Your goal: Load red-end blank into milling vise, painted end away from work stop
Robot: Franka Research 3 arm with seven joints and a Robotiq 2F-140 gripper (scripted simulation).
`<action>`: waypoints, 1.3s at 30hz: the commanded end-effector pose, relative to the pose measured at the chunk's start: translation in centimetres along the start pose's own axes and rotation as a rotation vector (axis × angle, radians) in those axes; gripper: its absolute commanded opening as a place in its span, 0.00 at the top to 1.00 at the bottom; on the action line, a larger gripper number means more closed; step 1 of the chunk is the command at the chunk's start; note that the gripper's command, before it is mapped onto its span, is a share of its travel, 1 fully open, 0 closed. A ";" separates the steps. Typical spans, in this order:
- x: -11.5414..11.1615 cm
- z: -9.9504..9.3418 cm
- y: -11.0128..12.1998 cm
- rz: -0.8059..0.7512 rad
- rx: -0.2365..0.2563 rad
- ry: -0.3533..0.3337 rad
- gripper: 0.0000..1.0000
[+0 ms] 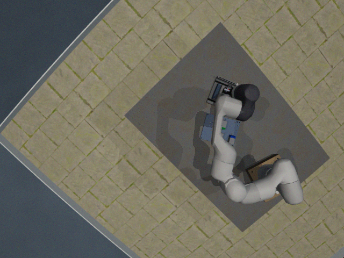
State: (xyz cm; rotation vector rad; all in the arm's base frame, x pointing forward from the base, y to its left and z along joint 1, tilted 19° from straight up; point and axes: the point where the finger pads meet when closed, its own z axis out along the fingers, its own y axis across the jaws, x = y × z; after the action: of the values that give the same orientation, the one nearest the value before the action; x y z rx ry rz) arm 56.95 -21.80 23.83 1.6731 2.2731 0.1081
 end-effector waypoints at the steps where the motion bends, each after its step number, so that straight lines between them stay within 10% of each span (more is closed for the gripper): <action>1: 0.0 0.0 0.1 0.000 -0.003 -0.002 1.00; 39: 0.1 0.0 0.1 0.000 -0.003 -0.002 1.00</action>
State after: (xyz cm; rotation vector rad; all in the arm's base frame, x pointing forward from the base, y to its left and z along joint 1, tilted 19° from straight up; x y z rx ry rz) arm 56.91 -21.73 23.81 1.6731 2.2734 0.1091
